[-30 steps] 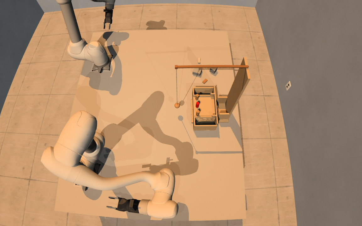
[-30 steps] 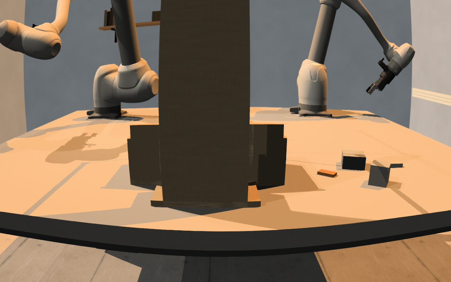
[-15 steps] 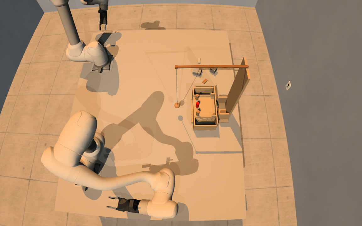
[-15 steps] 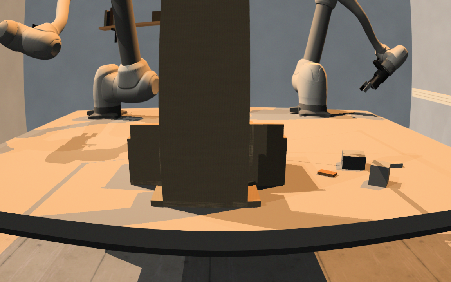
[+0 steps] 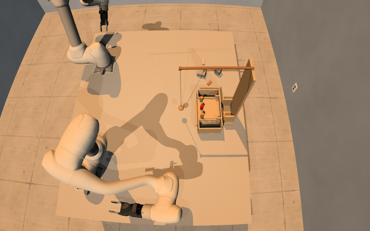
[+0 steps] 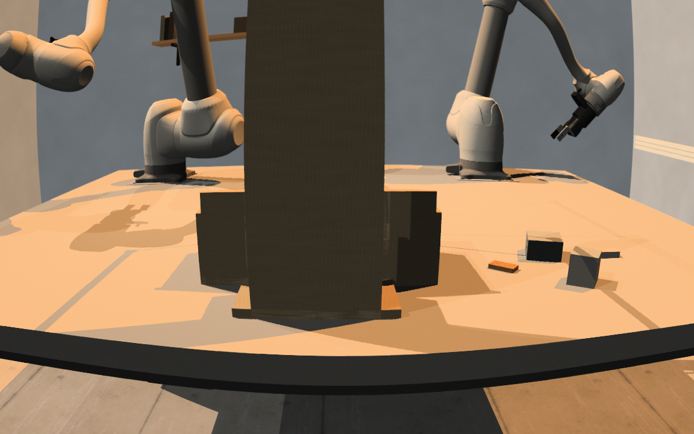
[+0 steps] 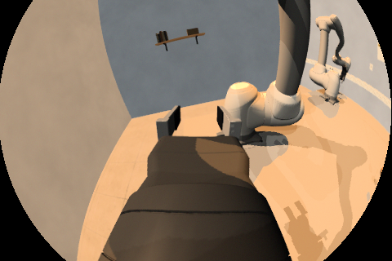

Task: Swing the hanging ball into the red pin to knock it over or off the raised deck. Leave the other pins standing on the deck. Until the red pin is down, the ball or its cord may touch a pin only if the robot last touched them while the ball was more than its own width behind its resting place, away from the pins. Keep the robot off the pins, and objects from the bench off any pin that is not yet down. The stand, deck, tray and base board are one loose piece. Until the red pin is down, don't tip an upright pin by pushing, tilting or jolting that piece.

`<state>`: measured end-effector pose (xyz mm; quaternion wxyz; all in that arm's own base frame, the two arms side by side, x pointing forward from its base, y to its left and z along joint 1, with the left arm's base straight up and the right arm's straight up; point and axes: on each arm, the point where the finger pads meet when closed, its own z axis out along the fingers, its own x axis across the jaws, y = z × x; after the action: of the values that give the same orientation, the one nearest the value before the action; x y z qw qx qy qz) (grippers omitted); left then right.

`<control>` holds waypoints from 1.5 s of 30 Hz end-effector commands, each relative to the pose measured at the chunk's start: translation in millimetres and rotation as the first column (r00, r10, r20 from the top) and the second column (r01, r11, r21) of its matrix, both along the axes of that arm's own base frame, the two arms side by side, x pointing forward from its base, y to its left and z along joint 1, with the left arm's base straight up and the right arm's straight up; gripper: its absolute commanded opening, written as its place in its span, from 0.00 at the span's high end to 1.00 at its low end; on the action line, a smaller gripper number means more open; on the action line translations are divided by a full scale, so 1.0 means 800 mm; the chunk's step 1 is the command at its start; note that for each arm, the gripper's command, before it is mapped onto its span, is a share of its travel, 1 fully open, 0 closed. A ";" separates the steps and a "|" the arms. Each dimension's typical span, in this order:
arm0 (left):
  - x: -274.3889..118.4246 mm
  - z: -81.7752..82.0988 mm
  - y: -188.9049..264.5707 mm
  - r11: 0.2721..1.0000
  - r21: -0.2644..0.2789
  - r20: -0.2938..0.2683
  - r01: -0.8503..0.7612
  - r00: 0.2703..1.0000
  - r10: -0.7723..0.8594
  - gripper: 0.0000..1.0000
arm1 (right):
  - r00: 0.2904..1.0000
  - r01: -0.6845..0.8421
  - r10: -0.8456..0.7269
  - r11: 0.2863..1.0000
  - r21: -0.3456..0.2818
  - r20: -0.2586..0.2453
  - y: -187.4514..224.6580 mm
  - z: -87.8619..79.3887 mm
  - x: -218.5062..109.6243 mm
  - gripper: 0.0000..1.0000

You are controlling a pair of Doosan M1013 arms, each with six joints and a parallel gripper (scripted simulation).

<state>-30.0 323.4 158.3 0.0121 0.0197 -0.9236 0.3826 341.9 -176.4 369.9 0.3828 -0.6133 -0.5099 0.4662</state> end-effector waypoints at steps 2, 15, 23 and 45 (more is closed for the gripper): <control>-0.001 0.001 0.000 1.000 0.000 0.000 -0.002 1.000 0.002 0.00 | 1.000 0.000 0.000 1.000 0.000 0.001 0.000 0.001 0.000 0.00; -0.001 0.001 0.000 1.000 0.000 0.000 -0.002 1.000 0.002 0.00 | 0.995 -0.085 0.093 0.986 -0.146 0.048 0.013 -0.016 0.017 0.00; -0.001 0.001 0.000 1.000 0.000 0.000 -0.002 1.000 0.002 0.00 | 0.916 -0.226 0.356 0.837 -0.498 0.184 0.050 -0.057 0.074 0.00; -0.001 0.001 0.000 1.000 0.000 0.000 -0.002 1.000 0.002 0.00 | 0.272 0.040 0.827 0.501 -0.865 0.492 0.244 -0.116 0.261 0.00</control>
<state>-30.4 323.1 158.4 0.0116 0.0206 -0.9235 0.3829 536.0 2.3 281.6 -0.3468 -0.6829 -0.5434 0.3436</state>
